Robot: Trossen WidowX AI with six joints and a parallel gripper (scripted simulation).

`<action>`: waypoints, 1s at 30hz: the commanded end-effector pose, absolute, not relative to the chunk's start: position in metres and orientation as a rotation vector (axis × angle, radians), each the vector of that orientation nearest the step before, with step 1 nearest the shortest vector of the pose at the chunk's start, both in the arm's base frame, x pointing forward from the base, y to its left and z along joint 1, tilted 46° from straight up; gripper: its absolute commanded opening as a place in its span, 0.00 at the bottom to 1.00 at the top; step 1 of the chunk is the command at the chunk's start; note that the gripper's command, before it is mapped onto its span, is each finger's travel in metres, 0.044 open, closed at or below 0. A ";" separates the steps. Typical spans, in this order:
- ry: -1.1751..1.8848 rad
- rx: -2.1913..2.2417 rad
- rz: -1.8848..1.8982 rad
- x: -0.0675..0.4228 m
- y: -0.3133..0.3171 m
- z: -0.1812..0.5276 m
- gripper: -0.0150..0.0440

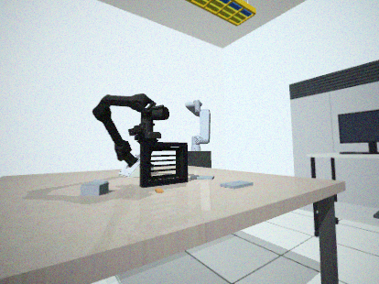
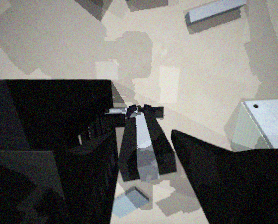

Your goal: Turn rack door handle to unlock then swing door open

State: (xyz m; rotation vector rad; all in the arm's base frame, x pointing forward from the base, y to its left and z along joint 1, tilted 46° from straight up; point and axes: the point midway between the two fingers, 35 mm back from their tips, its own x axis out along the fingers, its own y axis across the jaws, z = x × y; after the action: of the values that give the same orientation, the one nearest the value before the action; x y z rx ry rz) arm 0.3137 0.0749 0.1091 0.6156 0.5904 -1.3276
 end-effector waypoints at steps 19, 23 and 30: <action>1.162 -0.263 -0.828 0.314 0.075 0.109 0.74; 1.246 -0.426 -0.713 0.314 0.075 0.109 0.74; 1.374 -0.710 -0.496 0.314 0.075 0.109 0.74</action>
State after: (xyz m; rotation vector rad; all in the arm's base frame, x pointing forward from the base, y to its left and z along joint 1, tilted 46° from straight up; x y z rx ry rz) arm 0.3138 0.0748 0.1083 -0.6023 1.3314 -0.5819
